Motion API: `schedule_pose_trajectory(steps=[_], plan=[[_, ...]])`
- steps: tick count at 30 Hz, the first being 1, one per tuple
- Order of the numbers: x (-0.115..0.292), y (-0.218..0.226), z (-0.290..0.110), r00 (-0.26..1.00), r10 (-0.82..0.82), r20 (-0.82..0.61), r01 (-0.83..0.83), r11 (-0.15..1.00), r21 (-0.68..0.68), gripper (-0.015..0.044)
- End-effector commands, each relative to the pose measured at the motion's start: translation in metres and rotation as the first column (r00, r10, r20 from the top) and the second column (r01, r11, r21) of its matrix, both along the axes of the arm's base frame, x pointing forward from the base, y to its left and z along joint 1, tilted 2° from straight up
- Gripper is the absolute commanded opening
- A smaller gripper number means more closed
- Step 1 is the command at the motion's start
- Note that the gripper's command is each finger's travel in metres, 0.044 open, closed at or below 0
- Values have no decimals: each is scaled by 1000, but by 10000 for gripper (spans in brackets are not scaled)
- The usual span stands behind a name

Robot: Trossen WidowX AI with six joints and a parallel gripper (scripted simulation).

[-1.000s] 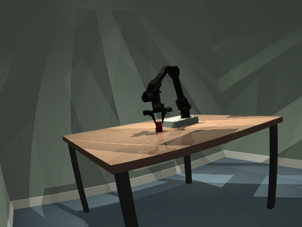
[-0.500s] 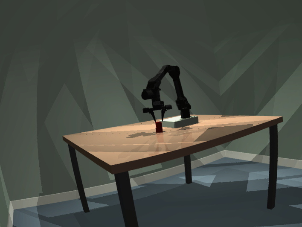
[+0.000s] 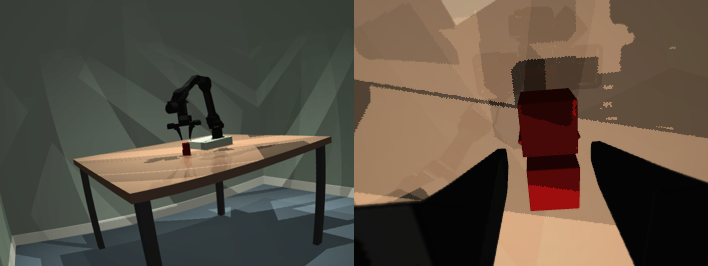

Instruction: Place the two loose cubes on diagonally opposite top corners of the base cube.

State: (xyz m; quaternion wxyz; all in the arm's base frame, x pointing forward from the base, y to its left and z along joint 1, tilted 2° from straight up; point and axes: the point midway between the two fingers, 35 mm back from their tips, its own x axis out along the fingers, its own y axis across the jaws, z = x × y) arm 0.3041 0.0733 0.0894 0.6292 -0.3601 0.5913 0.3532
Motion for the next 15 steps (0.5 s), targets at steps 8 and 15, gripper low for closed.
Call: schedule_pose_trajectory(steps=[8, 15], plan=[[1, 0, 16, 1000, 0, 10, 0, 1000, 2, 205], [1, 0, 25, 1000, 0, 10, 0, 1000, 2, 205]])
